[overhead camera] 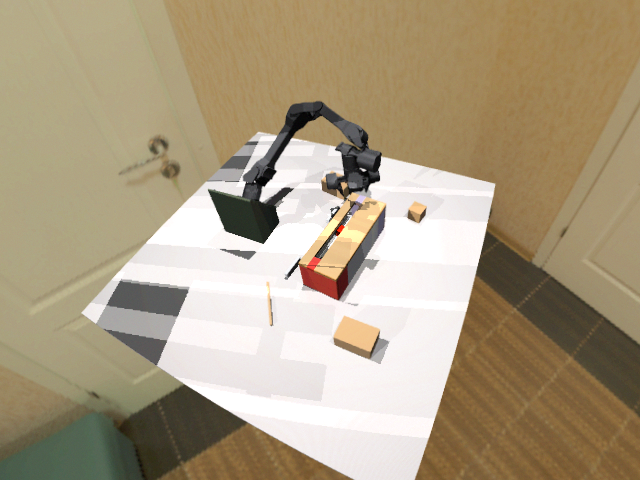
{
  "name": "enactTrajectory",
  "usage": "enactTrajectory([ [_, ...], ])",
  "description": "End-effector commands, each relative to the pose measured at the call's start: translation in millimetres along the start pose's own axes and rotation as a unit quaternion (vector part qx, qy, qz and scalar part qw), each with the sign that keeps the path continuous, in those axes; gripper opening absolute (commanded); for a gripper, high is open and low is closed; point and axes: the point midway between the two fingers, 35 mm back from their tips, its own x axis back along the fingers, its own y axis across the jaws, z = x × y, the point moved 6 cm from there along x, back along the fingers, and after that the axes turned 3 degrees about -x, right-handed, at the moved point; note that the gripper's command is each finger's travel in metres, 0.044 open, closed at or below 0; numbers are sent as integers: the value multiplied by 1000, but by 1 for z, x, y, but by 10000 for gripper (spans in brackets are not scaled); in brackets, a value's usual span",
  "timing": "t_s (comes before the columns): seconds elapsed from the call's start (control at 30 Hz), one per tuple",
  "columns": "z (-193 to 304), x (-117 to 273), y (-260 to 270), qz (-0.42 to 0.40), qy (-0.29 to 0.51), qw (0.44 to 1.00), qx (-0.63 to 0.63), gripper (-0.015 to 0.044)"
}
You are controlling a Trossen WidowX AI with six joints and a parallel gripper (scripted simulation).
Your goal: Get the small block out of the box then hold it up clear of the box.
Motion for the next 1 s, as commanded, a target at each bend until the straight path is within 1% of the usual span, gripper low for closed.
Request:
enactTrajectory([
  [0.0, -60, 1, -39, 3, 33, 993, -109, 400],
  [0.17, -121, 3, -102, -13, 89, 965, -247, 400],
  [0.27, -138, 2, -126, -23, 116, 947, -300, 400],
  [0.53, -138, 0, -127, -24, 117, 946, -302, 400],
  [0.97, -140, -20, -128, -24, 114, 946, -302, 400],
])
